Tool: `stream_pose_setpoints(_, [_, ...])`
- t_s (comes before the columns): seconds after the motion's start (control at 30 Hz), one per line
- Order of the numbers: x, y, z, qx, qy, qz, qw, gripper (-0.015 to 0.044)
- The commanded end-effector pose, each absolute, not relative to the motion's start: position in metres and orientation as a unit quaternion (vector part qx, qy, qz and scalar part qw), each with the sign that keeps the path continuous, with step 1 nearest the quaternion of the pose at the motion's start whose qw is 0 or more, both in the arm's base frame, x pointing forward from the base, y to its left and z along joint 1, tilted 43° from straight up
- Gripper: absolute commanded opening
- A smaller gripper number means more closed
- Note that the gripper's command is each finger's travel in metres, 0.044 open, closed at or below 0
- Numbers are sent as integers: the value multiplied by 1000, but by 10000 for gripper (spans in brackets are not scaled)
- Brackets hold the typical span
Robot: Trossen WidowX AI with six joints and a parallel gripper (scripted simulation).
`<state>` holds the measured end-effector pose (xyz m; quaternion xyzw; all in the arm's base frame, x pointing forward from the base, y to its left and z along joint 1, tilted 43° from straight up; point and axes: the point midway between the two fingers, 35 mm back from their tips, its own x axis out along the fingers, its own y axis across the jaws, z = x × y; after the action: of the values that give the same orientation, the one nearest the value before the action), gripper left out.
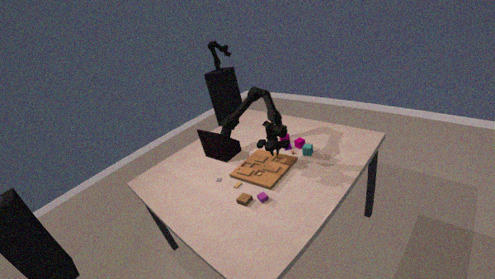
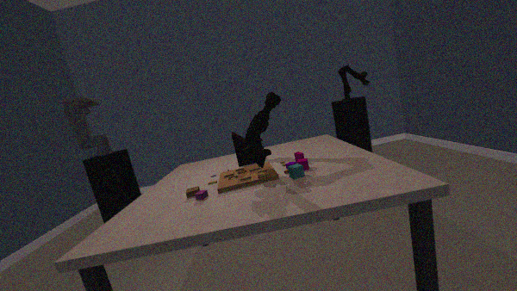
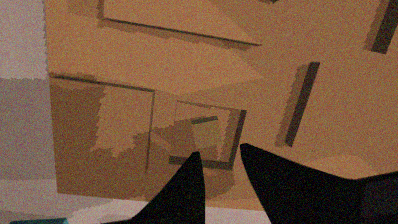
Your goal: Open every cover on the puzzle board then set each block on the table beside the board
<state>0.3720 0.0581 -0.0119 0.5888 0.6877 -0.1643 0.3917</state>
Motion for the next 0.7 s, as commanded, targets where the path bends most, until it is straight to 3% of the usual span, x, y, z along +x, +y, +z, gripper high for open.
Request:
stream_pose_setpoints(0.0, [376, 37, 10, 593, 680, -162, 400, 144])
stream_pose_setpoints(0.67, [376, 37, 10, 547, 693, -89, 461, 144])
